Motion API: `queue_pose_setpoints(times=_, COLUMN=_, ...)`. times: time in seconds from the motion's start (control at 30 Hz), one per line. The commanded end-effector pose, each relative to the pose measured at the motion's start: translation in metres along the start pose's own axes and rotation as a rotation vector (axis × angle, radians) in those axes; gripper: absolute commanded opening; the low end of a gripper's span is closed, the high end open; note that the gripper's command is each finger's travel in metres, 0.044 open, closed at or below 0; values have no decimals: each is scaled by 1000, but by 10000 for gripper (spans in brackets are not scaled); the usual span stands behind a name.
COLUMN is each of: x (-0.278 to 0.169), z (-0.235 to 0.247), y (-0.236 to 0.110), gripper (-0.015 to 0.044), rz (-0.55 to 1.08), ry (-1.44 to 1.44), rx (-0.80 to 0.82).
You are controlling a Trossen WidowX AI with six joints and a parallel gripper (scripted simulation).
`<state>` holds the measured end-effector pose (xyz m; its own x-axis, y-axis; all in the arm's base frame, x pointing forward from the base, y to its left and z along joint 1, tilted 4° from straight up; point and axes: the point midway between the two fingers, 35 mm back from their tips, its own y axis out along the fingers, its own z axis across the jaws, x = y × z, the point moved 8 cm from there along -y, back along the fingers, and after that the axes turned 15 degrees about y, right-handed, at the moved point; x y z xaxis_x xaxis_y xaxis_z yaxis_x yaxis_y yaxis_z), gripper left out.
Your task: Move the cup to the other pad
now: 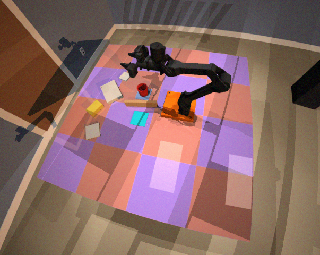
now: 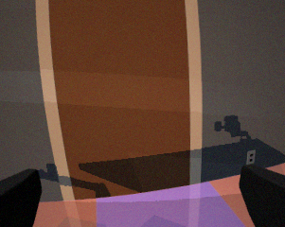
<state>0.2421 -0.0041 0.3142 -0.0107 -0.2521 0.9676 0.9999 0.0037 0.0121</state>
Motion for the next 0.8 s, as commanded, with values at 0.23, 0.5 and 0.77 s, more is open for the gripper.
queue_pose_setpoints(times=0.23, x=-49, z=-28, y=44, gripper=190, rz=643, ry=-496, rx=-69)
queue_pose_setpoints(times=0.5, x=-97, z=-58, y=52, gripper=148, rz=1457, ry=-938, rx=352)
queue_pose_setpoints(times=0.77, x=-102, z=-62, y=50, gripper=148, rz=1590, ry=-980, rx=496)
